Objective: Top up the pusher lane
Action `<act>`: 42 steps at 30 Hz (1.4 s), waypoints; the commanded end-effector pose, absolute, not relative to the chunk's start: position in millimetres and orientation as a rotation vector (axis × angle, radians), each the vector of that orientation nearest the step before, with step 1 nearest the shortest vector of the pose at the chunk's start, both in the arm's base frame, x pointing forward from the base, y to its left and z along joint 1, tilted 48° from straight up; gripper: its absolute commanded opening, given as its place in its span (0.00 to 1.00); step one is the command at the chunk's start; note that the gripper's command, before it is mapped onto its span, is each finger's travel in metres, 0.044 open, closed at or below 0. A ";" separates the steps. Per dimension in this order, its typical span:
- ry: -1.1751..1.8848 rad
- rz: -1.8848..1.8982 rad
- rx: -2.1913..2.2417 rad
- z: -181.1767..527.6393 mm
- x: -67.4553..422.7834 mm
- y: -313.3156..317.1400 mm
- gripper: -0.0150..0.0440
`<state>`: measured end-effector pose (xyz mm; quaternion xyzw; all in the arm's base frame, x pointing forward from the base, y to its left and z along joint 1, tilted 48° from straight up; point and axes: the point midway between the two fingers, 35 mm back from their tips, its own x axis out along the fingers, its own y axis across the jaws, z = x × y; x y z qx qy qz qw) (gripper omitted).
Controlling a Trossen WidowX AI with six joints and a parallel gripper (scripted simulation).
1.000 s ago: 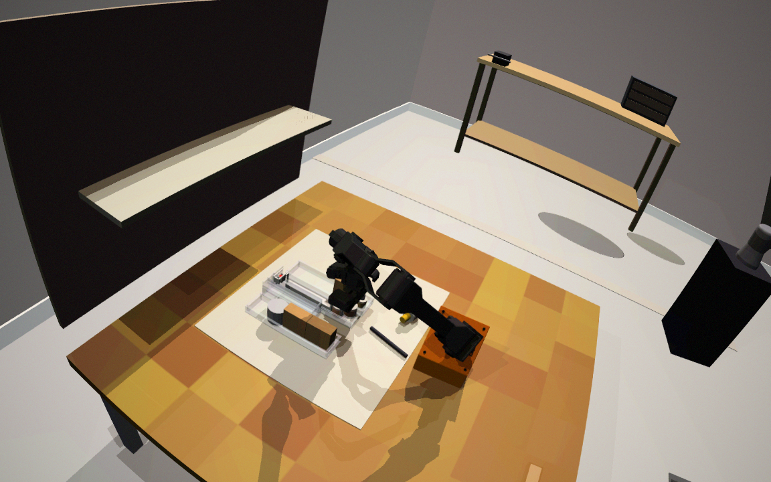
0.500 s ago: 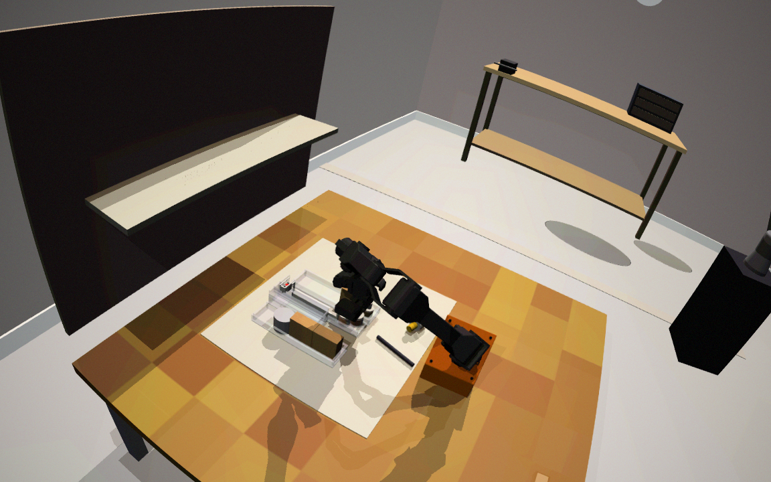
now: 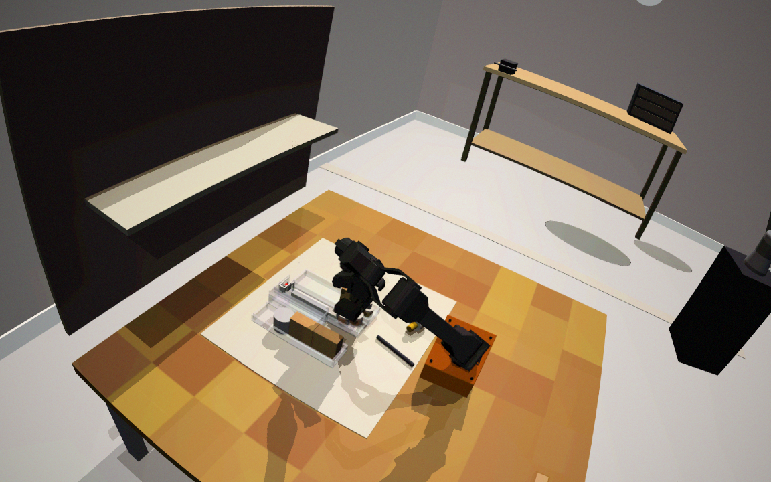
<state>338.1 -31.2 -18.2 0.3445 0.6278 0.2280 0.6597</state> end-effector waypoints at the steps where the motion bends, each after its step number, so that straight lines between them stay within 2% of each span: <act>1: 1.397 0.518 0.777 -15.5 345.2 -32.9 0.25; 42: 1.397 0.518 0.777 -22.3 346.9 -25.5 0.25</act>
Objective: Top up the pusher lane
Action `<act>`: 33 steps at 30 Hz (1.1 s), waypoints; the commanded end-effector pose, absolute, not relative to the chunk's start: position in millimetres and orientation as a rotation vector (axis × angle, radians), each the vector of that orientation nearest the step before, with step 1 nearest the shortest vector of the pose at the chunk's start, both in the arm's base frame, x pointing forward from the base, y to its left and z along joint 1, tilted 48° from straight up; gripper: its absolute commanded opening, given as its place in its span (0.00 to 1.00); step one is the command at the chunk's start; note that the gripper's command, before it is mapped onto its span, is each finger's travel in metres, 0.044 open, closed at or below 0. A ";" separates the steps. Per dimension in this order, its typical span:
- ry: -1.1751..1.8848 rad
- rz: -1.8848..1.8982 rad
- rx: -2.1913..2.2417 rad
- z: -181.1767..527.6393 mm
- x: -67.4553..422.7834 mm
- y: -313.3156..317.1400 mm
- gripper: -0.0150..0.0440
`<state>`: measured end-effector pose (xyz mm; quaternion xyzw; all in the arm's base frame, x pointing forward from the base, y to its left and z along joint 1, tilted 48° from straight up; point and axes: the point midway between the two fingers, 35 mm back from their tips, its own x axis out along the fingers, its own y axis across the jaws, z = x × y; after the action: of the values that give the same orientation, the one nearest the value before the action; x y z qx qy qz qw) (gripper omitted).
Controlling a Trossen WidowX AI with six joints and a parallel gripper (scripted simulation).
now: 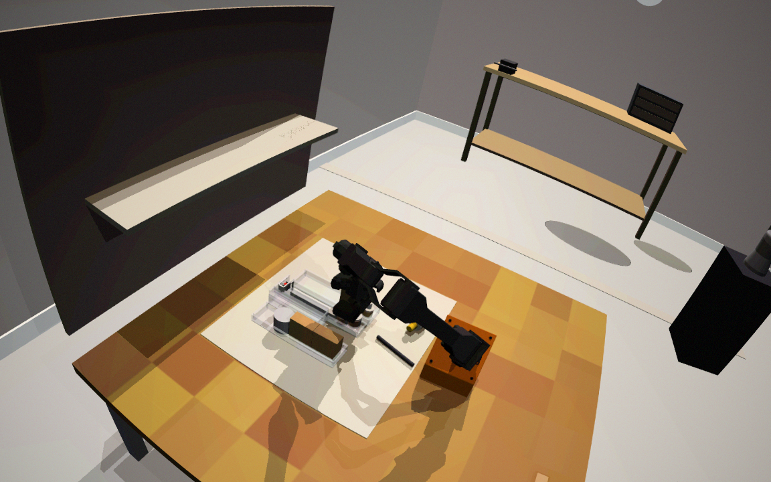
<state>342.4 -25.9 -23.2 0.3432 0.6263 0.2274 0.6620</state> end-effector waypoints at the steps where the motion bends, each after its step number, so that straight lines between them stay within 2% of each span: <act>1: 1.397 0.518 0.777 -22.5 346.9 -25.3 0.25; 33: 1.397 0.518 0.777 -28.6 346.4 -18.1 0.25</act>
<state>342.9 -18.7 -29.1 0.3430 0.6251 0.2280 0.6630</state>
